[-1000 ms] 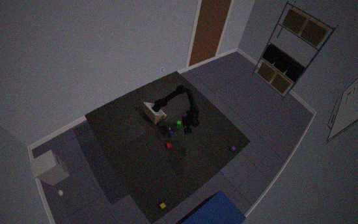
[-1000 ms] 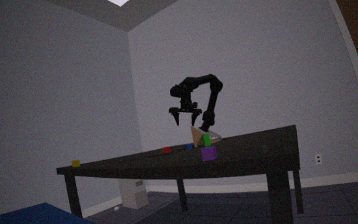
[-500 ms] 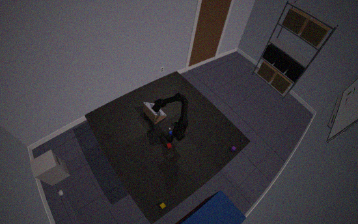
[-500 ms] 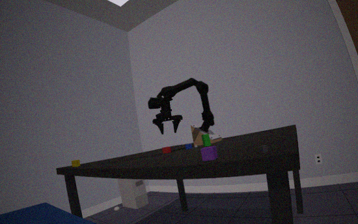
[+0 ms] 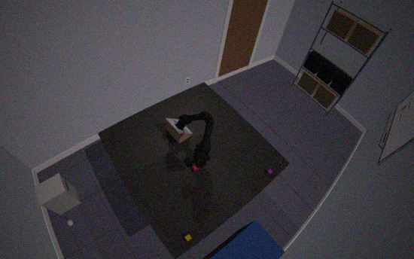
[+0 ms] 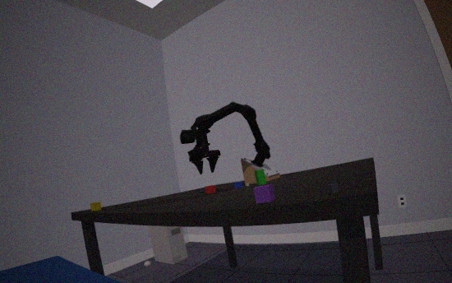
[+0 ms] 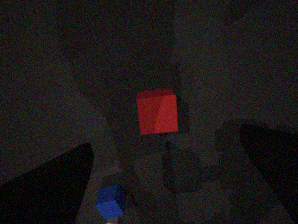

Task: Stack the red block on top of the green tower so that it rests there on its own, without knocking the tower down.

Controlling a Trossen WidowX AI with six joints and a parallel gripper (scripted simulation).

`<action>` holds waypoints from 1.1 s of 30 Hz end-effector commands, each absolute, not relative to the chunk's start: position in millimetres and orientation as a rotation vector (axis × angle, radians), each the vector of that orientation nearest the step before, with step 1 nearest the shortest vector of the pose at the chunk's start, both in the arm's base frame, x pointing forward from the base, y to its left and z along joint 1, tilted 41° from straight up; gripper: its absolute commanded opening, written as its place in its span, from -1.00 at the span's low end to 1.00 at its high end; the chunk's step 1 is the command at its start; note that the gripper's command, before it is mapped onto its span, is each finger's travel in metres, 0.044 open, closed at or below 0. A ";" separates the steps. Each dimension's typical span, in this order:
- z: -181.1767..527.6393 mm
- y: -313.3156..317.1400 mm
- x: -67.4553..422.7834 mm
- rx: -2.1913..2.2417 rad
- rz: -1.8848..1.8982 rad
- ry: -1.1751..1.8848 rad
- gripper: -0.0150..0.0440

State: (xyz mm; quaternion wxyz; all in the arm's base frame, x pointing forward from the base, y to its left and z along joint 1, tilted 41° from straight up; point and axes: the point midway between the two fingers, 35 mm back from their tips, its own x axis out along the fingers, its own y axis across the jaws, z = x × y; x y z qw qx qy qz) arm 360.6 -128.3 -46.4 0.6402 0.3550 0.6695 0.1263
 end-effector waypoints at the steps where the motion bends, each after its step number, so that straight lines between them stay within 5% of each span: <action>1: -65.4 -112.2 360.5 0.827 0.287 1.539 1.00; 33: -107.1 -72.8 363.1 0.829 0.289 1.538 1.00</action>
